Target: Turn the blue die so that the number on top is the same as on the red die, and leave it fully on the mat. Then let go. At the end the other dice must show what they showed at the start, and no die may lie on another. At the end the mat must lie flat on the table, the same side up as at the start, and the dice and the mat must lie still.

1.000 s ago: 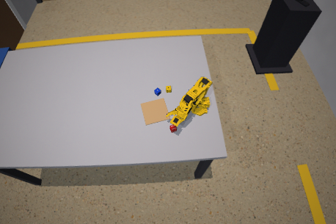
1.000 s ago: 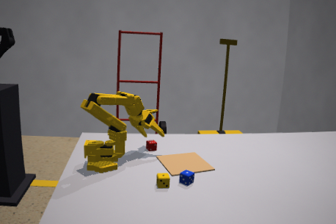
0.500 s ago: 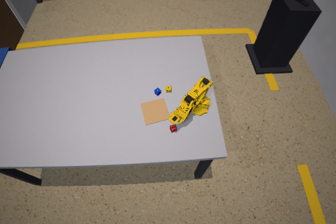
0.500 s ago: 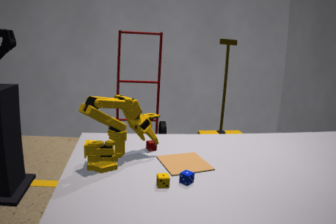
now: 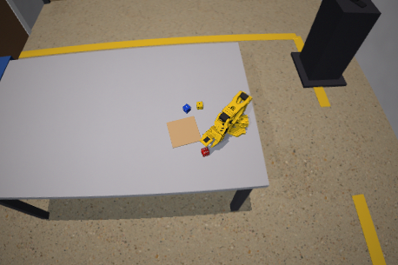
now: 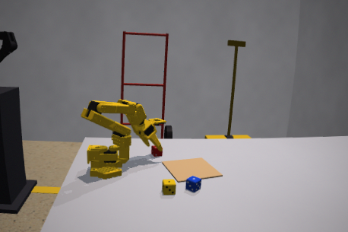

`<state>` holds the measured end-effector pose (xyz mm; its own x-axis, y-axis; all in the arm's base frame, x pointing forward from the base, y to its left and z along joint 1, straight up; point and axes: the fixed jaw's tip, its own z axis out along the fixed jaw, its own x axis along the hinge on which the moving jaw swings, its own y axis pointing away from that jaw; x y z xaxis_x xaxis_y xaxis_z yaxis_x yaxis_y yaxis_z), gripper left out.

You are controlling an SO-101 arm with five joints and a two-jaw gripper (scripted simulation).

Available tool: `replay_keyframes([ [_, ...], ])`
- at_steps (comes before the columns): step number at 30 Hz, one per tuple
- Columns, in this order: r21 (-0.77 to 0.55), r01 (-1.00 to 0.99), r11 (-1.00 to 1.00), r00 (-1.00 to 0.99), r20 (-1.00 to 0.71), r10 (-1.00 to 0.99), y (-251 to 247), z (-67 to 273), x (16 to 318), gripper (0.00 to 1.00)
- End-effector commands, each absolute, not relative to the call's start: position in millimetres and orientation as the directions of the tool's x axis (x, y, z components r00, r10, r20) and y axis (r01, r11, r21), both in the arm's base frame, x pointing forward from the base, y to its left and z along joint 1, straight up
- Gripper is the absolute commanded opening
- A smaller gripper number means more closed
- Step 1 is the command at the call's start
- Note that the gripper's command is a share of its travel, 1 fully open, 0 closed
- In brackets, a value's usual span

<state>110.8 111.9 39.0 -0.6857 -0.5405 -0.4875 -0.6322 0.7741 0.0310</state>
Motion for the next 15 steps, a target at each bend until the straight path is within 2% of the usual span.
replay_keyframes([
  [1, 0.041, -0.633, 0.773, -0.659, -0.552, -0.511, 119.4, 52.3, 117.4, 0.35],
  [3, 0.041, -0.633, 0.773, -0.659, -0.552, -0.511, 119.4, 52.3, 117.4, 0.35],
  [4, 0.049, -0.636, 0.770, -0.629, -0.611, -0.481, 126.3, 66.1, 123.4, 0.35],
  [15, 0.049, -0.636, 0.770, -0.629, -0.611, -0.481, 126.3, 66.1, 123.4, 0.35],
])
